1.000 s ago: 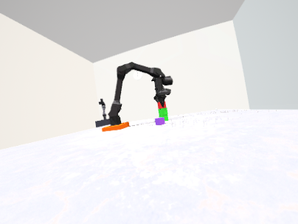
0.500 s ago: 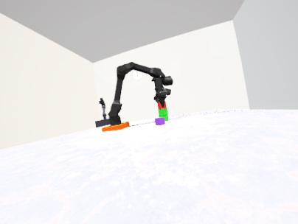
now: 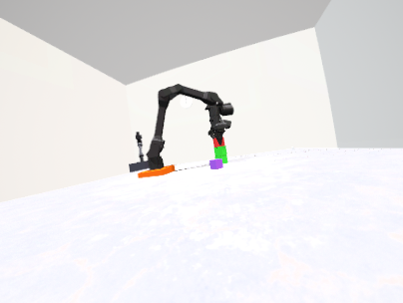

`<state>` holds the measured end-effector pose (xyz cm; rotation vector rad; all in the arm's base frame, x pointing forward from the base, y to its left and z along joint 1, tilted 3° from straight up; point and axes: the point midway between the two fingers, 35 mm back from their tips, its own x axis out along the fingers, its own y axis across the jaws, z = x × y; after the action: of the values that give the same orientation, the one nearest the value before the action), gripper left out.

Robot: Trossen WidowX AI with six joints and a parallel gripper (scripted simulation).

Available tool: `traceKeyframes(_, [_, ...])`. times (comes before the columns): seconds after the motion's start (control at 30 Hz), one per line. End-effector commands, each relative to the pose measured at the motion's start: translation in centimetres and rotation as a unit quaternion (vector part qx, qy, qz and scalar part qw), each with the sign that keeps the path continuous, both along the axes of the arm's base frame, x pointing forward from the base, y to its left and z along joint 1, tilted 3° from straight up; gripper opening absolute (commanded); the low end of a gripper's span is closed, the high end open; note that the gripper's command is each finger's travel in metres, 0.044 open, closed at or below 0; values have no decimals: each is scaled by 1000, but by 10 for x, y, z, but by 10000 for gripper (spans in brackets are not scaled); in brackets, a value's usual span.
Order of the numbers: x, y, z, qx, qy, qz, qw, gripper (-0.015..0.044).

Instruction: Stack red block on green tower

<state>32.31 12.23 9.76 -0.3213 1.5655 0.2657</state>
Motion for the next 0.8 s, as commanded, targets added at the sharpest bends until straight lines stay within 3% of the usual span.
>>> traceKeyframes(0.0, [0,0,0,0,0,0,1000,236])
traceKeyframes(0.27, [0,0,0,0,0,0,1000,440])
traceKeyframes(0.77, [0,0,0,0,0,0,1000,440])
